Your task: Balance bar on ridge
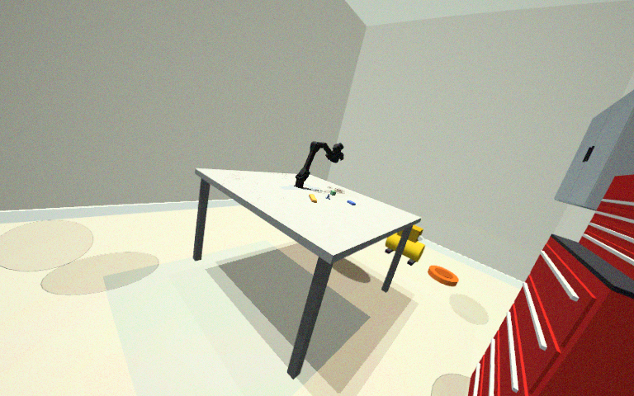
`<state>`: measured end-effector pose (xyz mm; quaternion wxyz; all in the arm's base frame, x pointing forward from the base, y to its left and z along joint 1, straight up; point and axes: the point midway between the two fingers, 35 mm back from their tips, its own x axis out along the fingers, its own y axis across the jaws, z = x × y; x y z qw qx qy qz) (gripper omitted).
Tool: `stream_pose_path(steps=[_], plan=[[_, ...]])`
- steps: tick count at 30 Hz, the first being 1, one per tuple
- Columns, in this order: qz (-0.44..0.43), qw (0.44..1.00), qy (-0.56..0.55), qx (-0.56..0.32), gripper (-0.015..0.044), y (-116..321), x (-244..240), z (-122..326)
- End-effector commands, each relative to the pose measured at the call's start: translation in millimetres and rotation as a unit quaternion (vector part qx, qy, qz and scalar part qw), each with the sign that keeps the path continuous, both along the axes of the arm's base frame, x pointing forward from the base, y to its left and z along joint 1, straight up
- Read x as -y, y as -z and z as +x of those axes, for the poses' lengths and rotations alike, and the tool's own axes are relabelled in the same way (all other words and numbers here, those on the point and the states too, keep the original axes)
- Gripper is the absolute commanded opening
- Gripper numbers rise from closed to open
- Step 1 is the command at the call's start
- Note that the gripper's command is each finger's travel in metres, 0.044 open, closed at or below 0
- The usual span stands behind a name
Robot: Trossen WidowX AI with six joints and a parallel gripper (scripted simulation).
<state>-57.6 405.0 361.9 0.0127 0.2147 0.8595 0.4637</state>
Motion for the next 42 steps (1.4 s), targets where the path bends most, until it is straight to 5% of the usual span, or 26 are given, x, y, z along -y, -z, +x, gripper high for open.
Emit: stream_pose_path(steps=[1, 4, 23, 42], plan=[[0.000, 1.000, 0.002, -0.001, 0.0374, 0, 0, 1], [0.004, 0.999, 0.030, -0.011, 0.0315, -6, -3, 17], [0.024, 0.963, 0.269, -0.011, 0.0315, -3, -34, 154], [-0.002, 0.853, 0.517, 0.074, 0.0315, 36, -11, 313]])
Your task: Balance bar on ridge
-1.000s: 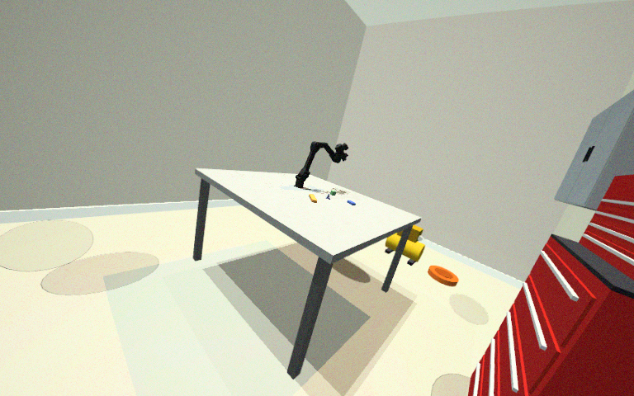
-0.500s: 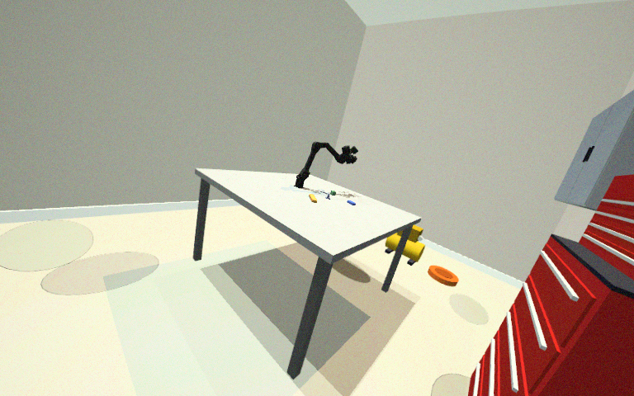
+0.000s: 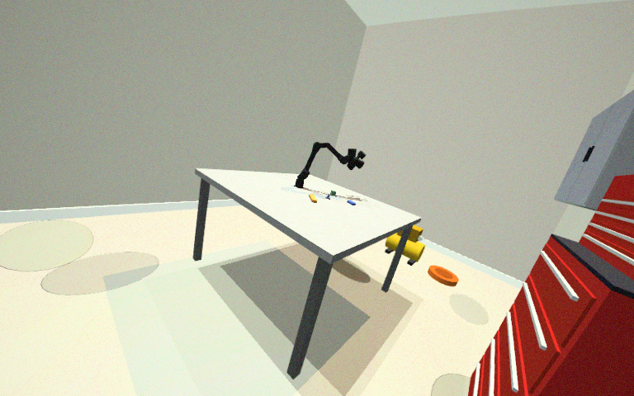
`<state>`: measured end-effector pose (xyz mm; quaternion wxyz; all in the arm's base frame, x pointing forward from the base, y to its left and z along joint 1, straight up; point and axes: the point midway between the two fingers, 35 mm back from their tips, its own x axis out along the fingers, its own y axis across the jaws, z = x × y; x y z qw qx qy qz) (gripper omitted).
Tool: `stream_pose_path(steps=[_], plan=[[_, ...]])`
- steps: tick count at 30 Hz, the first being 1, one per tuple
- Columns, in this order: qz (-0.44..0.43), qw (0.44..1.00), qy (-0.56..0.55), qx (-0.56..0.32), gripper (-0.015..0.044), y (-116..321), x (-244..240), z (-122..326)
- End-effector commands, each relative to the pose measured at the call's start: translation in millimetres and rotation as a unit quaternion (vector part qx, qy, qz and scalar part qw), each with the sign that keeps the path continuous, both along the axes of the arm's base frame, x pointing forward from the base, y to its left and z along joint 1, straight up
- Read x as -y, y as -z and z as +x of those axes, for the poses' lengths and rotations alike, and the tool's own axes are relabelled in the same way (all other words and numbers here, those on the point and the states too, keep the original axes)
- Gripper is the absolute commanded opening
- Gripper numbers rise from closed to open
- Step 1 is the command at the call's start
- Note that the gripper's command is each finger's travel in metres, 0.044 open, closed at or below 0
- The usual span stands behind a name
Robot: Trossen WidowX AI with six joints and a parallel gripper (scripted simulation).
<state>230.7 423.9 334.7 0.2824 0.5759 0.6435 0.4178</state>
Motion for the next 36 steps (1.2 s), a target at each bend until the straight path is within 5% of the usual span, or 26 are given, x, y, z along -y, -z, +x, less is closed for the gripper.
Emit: stream_pose_path(steps=[1, 21, 36], plan=[[-0.018, 0.998, 0.053, 0.015, 0.0315, 10, 12, 32], [-0.167, 0.940, 0.285, 0.088, 0.0315, 67, 118, 168], [-0.334, 0.853, 0.381, 0.124, 0.0315, 120, 234, 227]])
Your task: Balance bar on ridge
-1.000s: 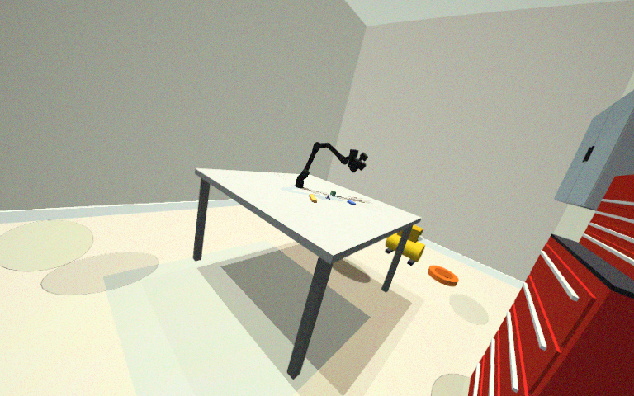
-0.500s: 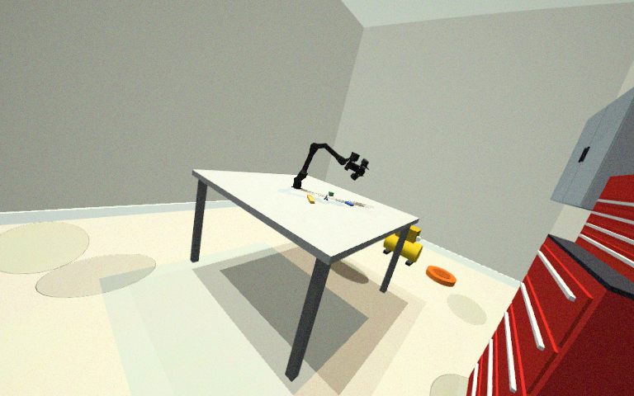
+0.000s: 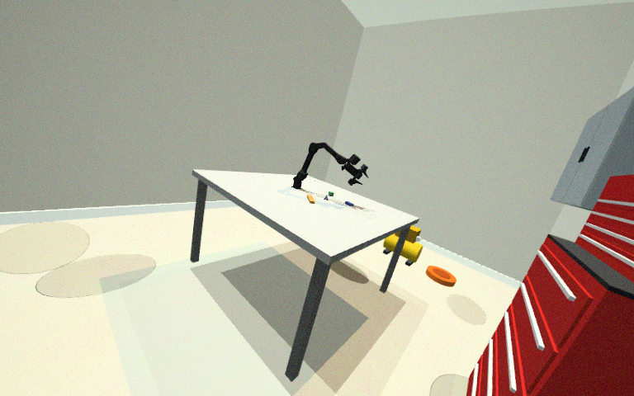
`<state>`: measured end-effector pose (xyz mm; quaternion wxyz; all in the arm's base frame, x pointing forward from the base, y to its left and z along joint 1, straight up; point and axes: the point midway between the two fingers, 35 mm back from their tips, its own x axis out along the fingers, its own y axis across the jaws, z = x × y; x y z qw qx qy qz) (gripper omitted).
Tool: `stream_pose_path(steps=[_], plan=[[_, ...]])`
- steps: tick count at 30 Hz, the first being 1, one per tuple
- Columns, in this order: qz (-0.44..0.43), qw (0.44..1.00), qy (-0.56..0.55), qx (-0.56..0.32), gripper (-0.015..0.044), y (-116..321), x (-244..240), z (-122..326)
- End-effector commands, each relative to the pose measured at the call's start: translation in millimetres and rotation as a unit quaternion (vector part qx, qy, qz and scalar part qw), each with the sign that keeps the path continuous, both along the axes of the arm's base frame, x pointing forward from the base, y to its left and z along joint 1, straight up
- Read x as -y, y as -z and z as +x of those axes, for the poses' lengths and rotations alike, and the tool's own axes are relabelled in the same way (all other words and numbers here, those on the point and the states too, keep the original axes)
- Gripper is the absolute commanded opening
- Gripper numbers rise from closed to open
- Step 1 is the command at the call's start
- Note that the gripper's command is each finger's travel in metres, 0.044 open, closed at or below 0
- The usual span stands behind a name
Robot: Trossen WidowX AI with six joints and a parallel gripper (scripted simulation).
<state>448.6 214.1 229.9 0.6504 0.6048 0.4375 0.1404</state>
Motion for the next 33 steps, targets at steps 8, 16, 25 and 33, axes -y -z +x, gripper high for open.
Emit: stream_pose_path(steps=[8, 16, 25, 33], plan=[[-0.136, 0.988, 0.064, -0.027, 0.0315, 42, 92, 18], [-0.230, 0.967, 0.085, -0.063, 0.0315, 66, 160, 12], [-0.320, 0.936, 0.090, -0.120, 0.0315, 87, 232, -12], [-0.380, 0.905, 0.075, -0.177, 0.0315, 100, 286, -43]])
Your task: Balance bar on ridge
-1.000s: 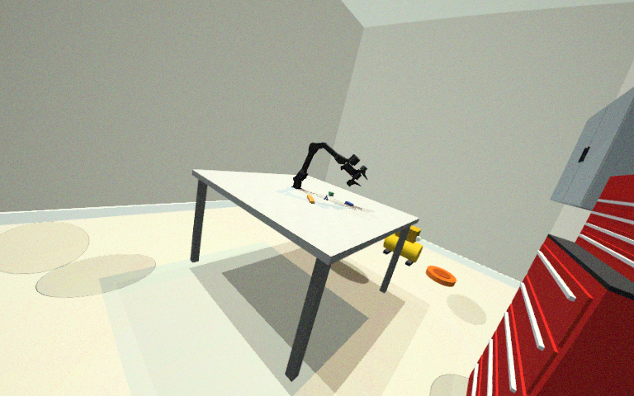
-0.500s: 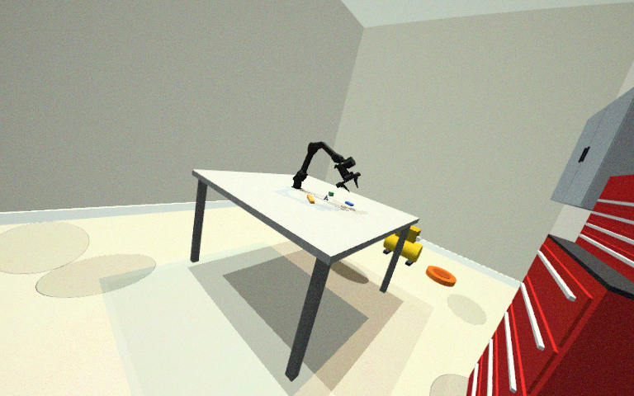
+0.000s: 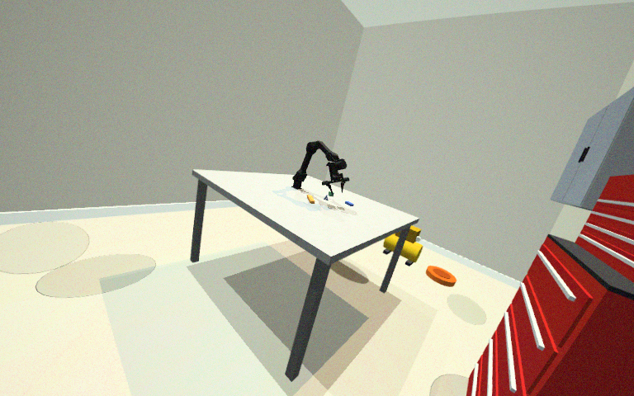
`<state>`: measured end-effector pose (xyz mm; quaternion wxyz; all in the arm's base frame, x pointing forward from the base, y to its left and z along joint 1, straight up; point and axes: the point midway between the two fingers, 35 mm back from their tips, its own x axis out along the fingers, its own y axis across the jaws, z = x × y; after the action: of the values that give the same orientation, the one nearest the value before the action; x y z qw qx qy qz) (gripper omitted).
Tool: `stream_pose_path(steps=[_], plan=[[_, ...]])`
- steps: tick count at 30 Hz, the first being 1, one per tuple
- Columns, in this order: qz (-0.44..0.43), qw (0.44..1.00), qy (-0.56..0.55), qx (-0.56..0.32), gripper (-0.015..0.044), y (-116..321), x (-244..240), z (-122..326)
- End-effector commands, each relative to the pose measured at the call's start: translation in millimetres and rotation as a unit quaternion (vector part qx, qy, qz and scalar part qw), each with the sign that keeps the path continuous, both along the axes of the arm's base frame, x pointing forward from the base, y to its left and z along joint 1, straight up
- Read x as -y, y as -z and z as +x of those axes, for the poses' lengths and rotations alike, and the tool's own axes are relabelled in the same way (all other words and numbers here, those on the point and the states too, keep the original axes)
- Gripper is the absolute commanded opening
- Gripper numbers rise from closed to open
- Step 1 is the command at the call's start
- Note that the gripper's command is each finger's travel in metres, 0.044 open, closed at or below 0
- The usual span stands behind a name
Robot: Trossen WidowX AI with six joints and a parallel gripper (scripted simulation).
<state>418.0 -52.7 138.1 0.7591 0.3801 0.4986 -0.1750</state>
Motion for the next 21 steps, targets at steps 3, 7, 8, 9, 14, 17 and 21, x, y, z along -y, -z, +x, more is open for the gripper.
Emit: stream_pose_path(steps=[3, 7, 8, 9, 14, 17, 21], plan=[[-0.040, 0.997, -0.010, -0.062, 0.0315, 12, 38, -28], [-0.060, 0.992, -0.024, -0.105, 0.0315, 16, 61, -50], [-0.064, 0.991, -0.028, -0.117, 0.0315, 17, 67, -56], [-0.068, 0.989, -0.032, -0.128, 0.0315, 17, 72, -62], [-0.080, 0.978, -0.057, -0.184, 0.0315, 19, 96, -93], [-0.082, 0.972, -0.069, -0.209, 0.0315, 19, 105, -108], [-0.082, 0.972, -0.070, -0.211, 0.0315, 19, 106, -109]])
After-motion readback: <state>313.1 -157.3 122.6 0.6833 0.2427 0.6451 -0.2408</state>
